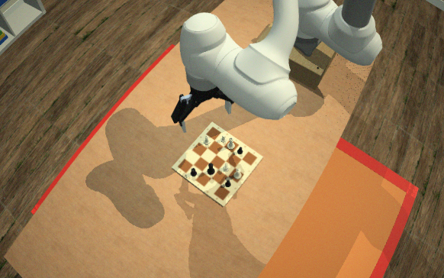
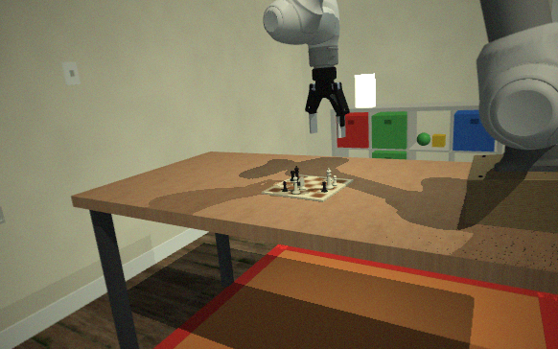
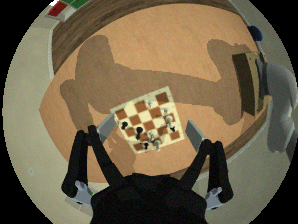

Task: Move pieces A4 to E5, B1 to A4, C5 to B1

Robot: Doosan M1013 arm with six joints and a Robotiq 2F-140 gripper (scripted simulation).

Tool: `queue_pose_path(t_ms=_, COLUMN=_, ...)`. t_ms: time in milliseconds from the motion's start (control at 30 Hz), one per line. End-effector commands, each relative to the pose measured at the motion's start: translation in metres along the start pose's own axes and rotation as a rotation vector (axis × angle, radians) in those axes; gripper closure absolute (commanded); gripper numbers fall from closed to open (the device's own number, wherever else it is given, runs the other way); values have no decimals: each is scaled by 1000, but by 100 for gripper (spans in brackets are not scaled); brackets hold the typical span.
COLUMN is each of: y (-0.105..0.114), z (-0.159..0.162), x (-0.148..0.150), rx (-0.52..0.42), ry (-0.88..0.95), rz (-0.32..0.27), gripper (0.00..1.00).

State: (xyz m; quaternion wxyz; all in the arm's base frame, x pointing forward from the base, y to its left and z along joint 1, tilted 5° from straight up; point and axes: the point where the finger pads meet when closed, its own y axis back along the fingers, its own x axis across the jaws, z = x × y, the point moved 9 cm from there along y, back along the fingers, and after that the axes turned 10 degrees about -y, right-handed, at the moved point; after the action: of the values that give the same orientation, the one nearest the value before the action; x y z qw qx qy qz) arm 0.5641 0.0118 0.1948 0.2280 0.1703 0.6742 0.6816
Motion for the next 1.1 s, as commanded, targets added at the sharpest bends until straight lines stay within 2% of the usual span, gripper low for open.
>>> queue_pose_path(t_ms=0, y=0, z=0, x=0, rx=-1, ry=57, rz=0, gripper=0)
queue_pose_path(t_ms=133, y=-2, z=0, x=0, rx=-1, ry=225, rz=0, gripper=0)
queue_pose_path(t_ms=200, y=-2, z=0, x=0, rx=-1, ry=225, rz=0, gripper=0)
queue_pose_path(t_ms=233, y=-2, z=0, x=0, rx=-1, ry=281, rz=0, gripper=0)
queue_pose_path(t_ms=700, y=-13, z=2, x=1, rx=24, ry=1229, rz=-5, gripper=0)
queue_pose_path(t_ms=767, y=-13, z=2, x=1, rx=24, ry=1229, rz=-5, gripper=0)
queue_pose_path(t_ms=800, y=-14, z=2, x=2, rx=25, ry=1409, rz=-3, gripper=0)
queue_pose_path(t_ms=1067, y=-20, z=3, x=3, rx=56, ry=1884, rz=1, gripper=0)
